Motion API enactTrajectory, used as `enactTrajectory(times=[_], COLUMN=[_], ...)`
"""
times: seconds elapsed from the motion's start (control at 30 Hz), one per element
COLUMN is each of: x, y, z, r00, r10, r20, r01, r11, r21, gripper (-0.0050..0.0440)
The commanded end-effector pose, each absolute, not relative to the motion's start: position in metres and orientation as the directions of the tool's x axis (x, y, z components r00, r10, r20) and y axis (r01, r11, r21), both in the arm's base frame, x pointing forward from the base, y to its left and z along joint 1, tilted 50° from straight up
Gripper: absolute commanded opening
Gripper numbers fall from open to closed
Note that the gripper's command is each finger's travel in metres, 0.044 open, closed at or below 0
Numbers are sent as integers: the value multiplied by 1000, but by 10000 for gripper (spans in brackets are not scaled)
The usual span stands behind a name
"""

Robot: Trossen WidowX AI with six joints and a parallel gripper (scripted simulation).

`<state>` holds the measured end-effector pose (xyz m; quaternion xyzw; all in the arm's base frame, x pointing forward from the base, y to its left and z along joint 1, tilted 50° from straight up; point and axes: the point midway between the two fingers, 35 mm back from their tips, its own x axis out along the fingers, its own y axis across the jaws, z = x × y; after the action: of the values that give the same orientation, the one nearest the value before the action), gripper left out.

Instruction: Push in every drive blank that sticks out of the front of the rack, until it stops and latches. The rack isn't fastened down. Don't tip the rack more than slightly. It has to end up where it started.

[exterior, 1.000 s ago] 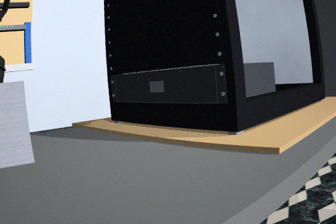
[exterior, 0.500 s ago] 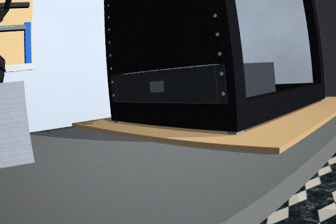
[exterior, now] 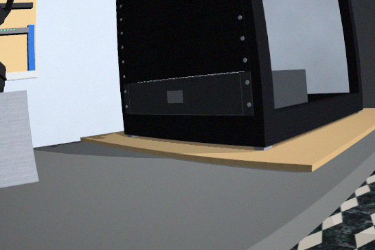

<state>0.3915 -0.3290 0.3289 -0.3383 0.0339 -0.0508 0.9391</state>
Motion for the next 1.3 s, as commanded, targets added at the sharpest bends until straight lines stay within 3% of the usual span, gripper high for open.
enactTrajectory(times=[0.0, 1.27], x=[393, 399], y=[-330, -331], z=[337, 337], r00=[992, 992], r10=[-123, -123], r20=[-17, -17], r01=[83, 83], r11=[757, 757], r21=[-648, -648], gripper=[-50, -50])
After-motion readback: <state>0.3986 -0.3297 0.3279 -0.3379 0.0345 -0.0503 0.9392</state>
